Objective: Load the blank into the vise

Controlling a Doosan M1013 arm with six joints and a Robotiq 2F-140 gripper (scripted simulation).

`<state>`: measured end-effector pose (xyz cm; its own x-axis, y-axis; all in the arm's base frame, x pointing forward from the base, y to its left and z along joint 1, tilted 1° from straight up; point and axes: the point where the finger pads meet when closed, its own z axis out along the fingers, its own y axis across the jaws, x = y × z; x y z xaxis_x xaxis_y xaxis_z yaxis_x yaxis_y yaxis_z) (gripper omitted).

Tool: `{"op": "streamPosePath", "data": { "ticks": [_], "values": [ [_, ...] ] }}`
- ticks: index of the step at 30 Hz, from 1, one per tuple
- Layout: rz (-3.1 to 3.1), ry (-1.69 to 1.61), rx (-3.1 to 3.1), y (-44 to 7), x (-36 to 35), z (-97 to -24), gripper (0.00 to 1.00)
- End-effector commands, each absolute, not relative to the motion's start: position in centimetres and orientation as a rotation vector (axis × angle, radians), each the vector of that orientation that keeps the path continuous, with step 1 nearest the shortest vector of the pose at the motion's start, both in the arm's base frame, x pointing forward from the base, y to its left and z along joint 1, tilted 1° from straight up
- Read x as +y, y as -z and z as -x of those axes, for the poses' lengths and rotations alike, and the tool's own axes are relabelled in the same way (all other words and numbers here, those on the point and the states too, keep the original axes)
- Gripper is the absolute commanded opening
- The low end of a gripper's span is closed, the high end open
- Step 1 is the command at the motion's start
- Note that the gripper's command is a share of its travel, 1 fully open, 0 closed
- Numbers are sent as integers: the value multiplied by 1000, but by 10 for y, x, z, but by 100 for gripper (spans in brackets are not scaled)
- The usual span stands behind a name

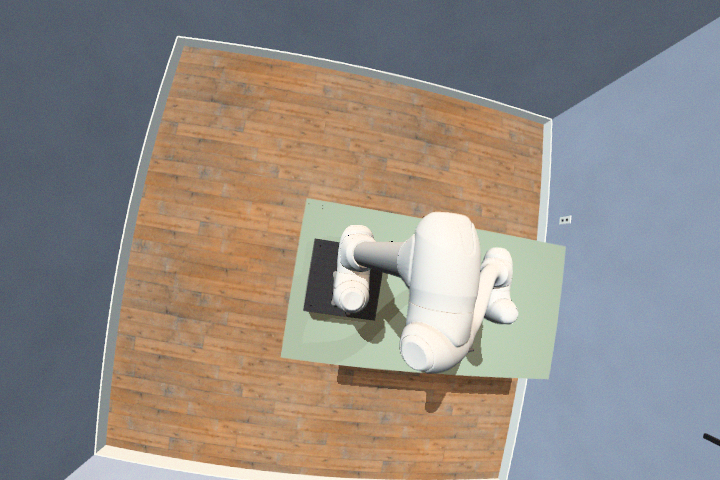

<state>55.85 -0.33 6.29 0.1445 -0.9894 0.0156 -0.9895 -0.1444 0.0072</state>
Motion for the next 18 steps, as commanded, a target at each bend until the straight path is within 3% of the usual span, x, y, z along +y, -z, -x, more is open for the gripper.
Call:
{"op": "streamPosePath", "data": {
  "ticks": [1,18],
  "values": [
    [-2365,-11,-2045,-62,0,-559,100],
    [-2365,-11,-2045,-62,3,-559,100]
  ]
}}
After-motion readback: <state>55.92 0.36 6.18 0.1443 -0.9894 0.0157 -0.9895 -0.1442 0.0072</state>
